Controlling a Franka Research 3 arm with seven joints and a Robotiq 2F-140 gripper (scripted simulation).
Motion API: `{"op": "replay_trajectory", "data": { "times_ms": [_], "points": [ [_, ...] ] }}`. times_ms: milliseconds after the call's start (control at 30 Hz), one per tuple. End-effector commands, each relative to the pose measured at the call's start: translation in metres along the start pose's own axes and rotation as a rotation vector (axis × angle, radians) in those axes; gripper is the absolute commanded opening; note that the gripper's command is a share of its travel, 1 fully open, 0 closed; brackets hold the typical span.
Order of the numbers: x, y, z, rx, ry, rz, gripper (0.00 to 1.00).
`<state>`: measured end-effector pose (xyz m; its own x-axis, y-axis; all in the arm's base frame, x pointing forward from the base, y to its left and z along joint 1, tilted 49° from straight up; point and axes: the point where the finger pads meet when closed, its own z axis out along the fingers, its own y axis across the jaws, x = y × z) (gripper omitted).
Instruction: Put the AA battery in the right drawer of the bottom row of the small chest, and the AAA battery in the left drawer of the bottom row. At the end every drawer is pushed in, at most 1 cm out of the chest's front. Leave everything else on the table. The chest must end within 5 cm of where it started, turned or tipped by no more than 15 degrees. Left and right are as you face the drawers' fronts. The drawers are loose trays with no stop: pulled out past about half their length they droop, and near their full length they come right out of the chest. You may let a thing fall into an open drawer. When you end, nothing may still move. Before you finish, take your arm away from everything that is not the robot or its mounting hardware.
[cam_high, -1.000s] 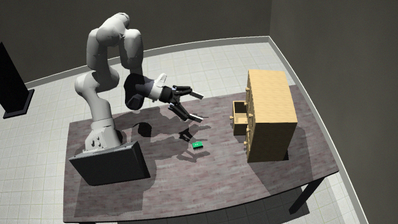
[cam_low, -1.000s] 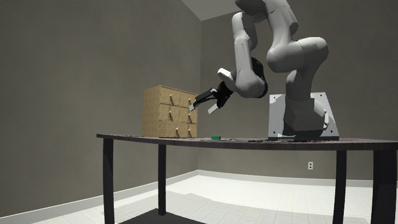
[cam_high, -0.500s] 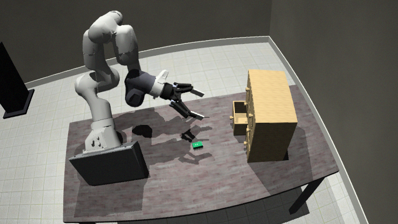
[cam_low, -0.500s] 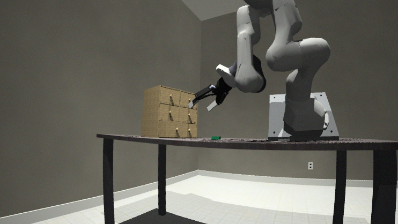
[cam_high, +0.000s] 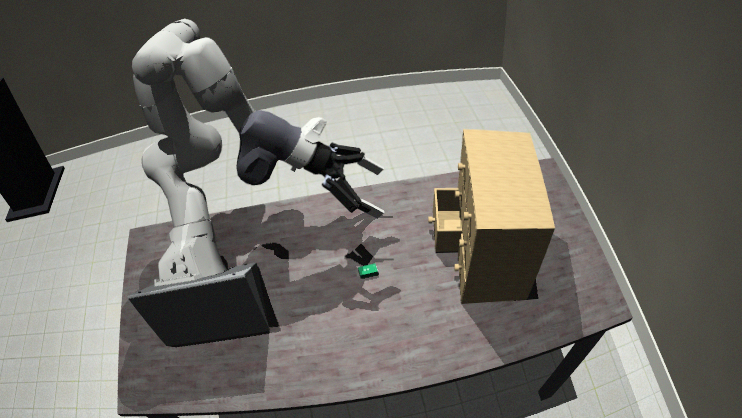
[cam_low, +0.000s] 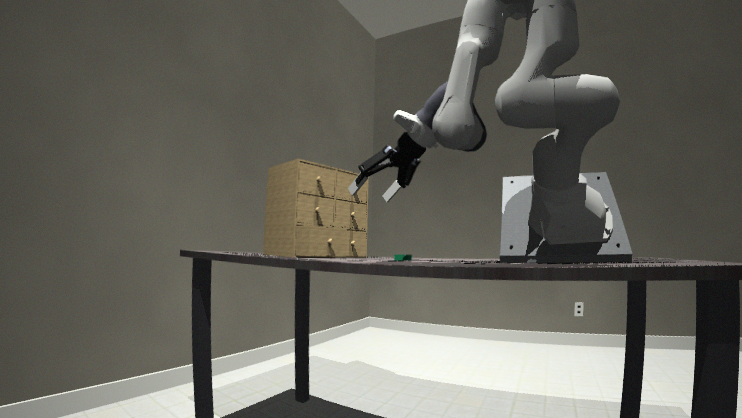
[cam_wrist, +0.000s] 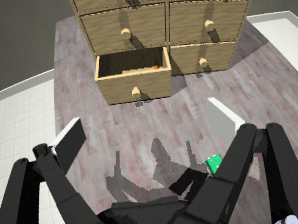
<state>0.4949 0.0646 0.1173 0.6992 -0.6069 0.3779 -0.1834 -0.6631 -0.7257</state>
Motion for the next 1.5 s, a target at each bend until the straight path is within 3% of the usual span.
{"op": "replay_trajectory", "data": {
  "times_ms": [0, 167, 533, 600, 933, 1100, 1467],
  "points": [
    [-0.025, 0.004, 0.005, -0.017, -0.130, 0.018, 1.00],
    [-0.023, 0.004, 0.003, -0.016, -0.222, 0.019, 1.00],
    [-0.014, 0.004, -0.004, -0.014, -0.511, 0.021, 1.00],
    [-0.014, 0.004, -0.004, -0.014, -0.511, 0.021, 1.00],
    [-0.007, 0.004, -0.010, -0.011, -0.745, 0.023, 1.00],
    [-0.005, 0.004, -0.012, -0.010, -0.816, 0.024, 1.00],
    [-0.004, 0.004, -0.013, -0.010, -0.872, 0.024, 1.00]
  ]
}}
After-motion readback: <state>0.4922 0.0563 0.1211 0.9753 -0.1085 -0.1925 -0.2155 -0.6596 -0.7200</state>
